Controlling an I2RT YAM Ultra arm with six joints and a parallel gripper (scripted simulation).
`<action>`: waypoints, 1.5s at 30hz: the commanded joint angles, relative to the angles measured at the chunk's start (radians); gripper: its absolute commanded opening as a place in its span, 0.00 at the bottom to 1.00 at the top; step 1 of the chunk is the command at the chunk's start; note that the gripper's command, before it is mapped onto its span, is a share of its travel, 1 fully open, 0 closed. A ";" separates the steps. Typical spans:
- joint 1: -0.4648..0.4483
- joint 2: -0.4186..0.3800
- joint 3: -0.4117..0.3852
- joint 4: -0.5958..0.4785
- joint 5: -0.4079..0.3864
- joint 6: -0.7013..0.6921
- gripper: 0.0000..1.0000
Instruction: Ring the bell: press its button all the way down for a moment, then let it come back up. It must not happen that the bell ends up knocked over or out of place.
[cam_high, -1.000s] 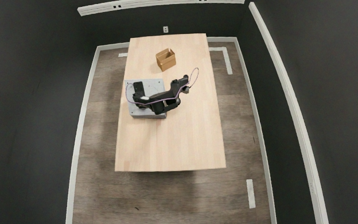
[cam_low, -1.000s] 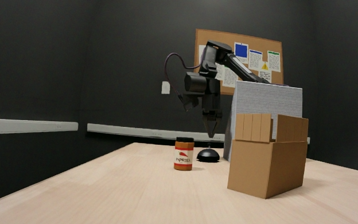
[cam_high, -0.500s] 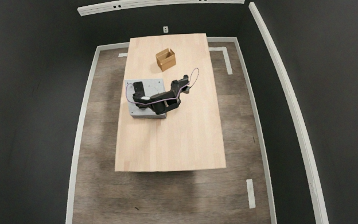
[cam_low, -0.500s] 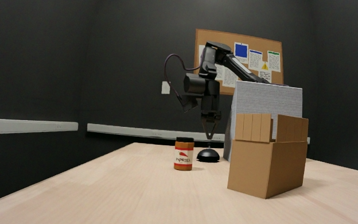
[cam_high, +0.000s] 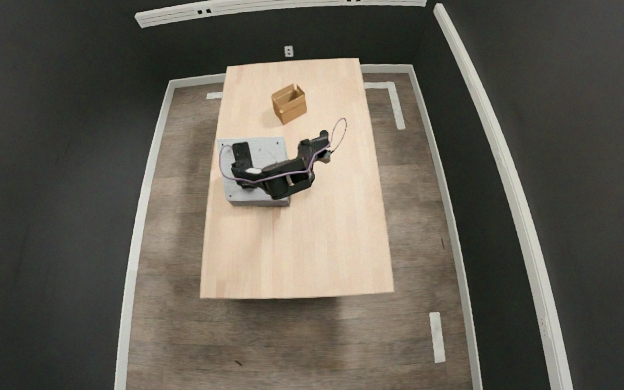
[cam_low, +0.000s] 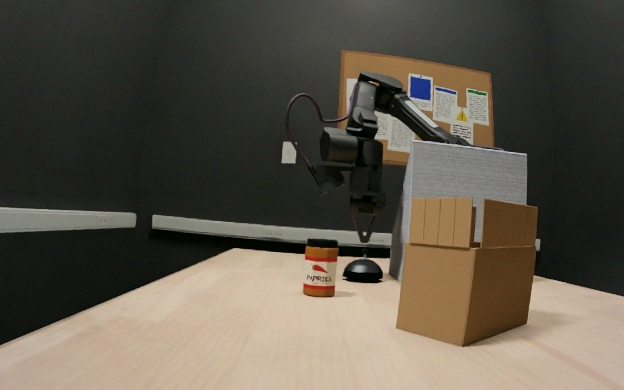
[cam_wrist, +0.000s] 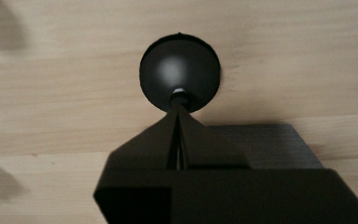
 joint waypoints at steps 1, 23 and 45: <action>0.011 0.008 -0.020 0.012 0.014 -0.008 0.00; 0.011 0.008 -0.020 0.012 0.014 -0.008 0.00; 0.001 0.013 -0.039 0.051 0.017 -0.026 0.00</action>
